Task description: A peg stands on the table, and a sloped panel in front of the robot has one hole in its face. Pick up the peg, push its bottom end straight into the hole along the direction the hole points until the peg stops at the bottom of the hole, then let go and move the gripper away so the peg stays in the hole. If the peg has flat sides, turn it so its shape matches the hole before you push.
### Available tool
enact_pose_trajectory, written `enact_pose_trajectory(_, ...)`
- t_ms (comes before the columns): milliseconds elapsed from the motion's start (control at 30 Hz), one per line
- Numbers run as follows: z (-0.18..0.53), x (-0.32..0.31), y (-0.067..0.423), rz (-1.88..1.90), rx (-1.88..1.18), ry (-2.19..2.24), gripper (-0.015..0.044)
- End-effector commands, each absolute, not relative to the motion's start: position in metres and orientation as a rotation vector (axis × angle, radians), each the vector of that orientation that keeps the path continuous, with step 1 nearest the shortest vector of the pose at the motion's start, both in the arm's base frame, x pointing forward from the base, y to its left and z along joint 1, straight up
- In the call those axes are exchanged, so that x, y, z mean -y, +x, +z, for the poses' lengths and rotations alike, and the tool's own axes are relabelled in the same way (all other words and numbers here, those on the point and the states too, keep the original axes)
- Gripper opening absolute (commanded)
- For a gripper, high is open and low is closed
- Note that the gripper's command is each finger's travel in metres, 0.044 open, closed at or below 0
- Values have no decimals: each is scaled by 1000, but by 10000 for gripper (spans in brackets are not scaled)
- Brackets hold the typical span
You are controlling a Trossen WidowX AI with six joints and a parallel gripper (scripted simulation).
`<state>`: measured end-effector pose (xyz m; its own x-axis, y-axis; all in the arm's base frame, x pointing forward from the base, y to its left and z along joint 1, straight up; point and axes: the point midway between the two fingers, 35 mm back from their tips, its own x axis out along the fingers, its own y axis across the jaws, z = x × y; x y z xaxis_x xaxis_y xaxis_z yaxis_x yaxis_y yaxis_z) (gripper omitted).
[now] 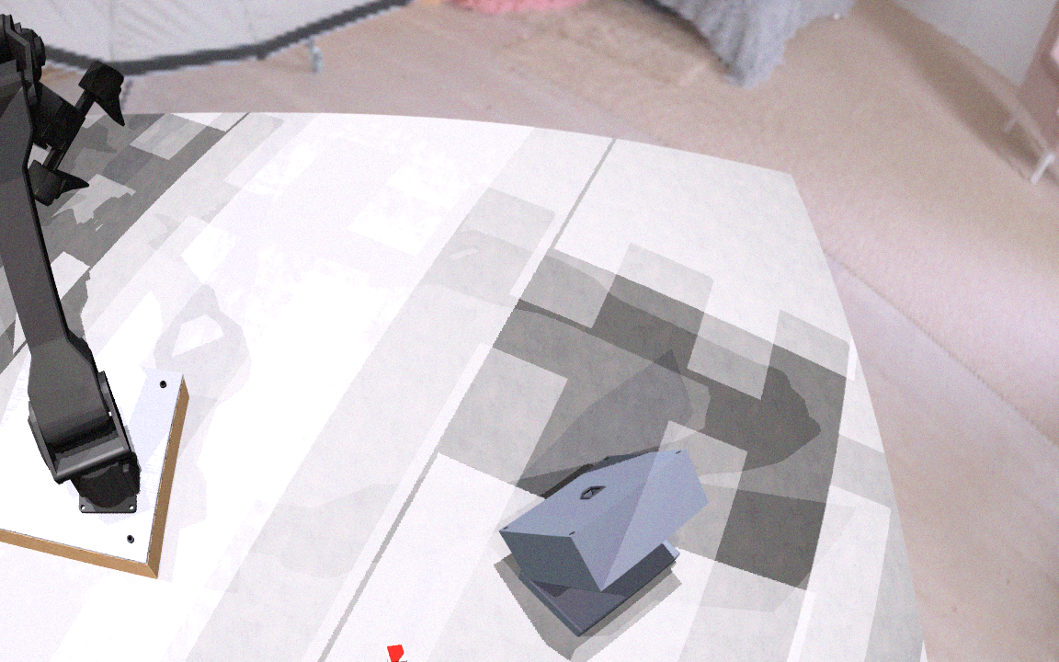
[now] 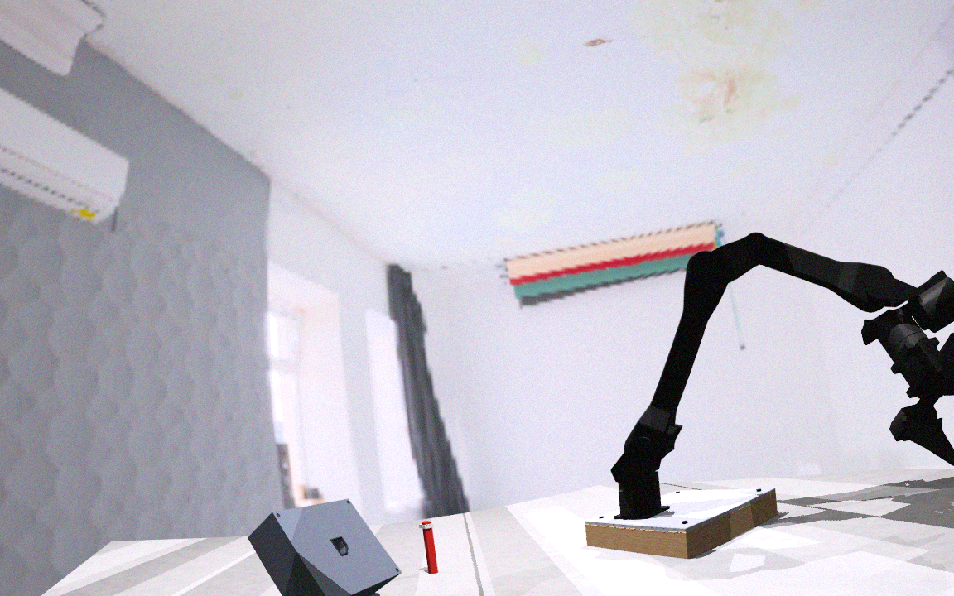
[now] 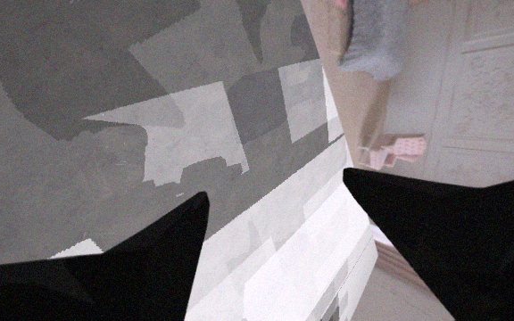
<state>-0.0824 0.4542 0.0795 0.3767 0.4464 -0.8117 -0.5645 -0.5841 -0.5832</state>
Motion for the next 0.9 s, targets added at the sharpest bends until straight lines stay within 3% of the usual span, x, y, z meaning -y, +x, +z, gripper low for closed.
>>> enact_pose_trajectory(0, 84, -455, -63, 1350, -147, -1681, 440)
enact_pose_trajectory(867, 89, -440, 73, 1121, -473, -1462, 440)
